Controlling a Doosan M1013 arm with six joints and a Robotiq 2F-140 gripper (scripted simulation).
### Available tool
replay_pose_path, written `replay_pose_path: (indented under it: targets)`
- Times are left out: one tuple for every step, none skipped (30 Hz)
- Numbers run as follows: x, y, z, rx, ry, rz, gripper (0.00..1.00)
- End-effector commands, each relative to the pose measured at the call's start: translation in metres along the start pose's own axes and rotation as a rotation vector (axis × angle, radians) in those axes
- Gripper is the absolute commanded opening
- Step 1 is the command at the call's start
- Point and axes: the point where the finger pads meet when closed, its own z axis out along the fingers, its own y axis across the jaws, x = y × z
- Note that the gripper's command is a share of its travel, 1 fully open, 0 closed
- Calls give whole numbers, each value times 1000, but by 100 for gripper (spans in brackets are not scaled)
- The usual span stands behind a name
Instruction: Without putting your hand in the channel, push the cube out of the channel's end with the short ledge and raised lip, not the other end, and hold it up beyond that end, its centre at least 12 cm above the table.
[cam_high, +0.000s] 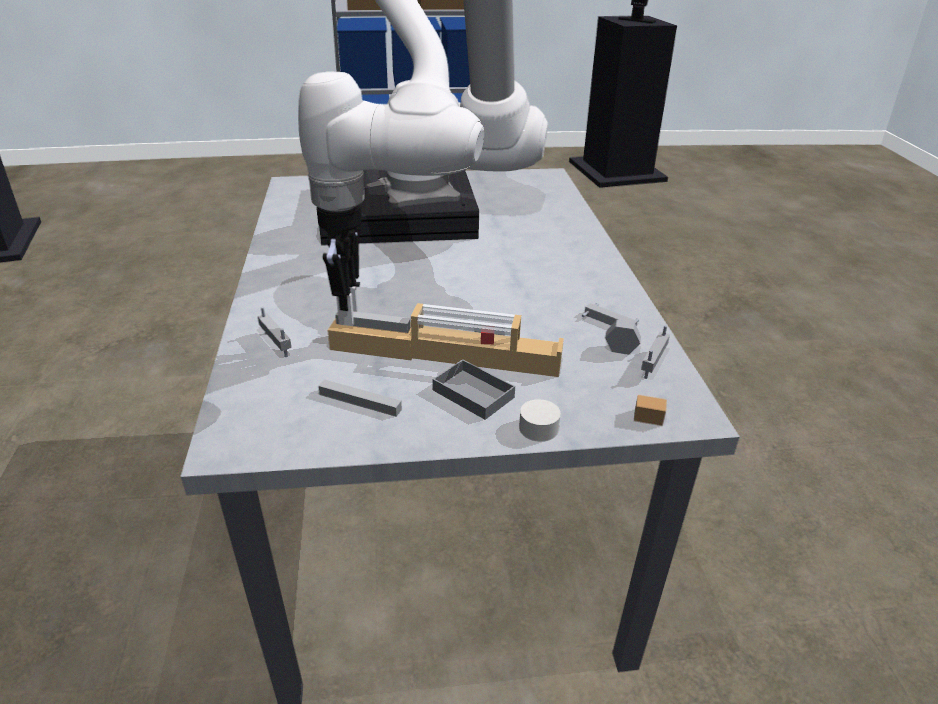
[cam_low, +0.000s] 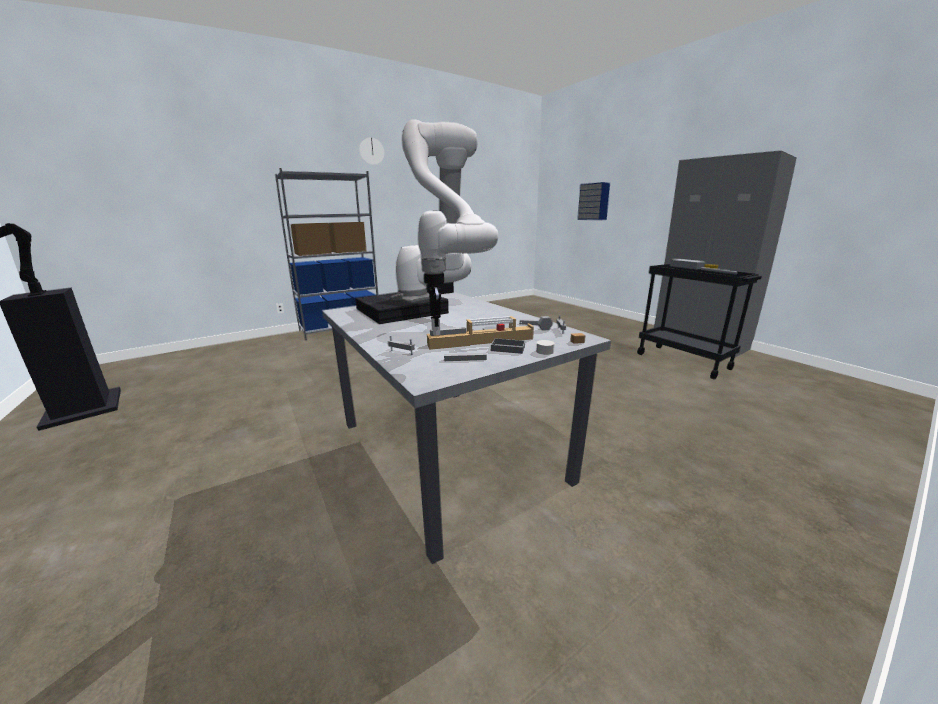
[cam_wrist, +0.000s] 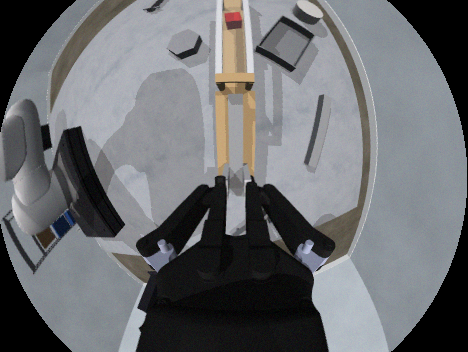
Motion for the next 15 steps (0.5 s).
replay_pose_path:
  targets:
    - [0, 0, 0, 0, 0, 0, 0]
    - [0, 0, 0, 0, 0, 0, 0]
    - [0, 0, 0, 0, 0, 0, 0]
    - [0, 0, 0, 0, 0, 0, 0]
    - [0, 0, 0, 0, 0, 0, 0]
    - [0, 0, 0, 0, 0, 0, 0]
    - [0, 0, 0, 0, 0, 0, 0]
    - [1, 0, 0, 0, 0, 0, 0]
    - [1, 0, 0, 0, 0, 0, 0]
    - [2, 0, 0, 0, 0, 0, 0]
    - [2, 0, 0, 0, 0, 0, 0]
    - [3, 0, 0, 0, 0, 0, 0]
    - [4, 0, 0, 0, 0, 0, 0]
    - [5, 0, 0, 0, 0, 0, 0]
    - [6, 0, 0, 0, 0, 0, 0]
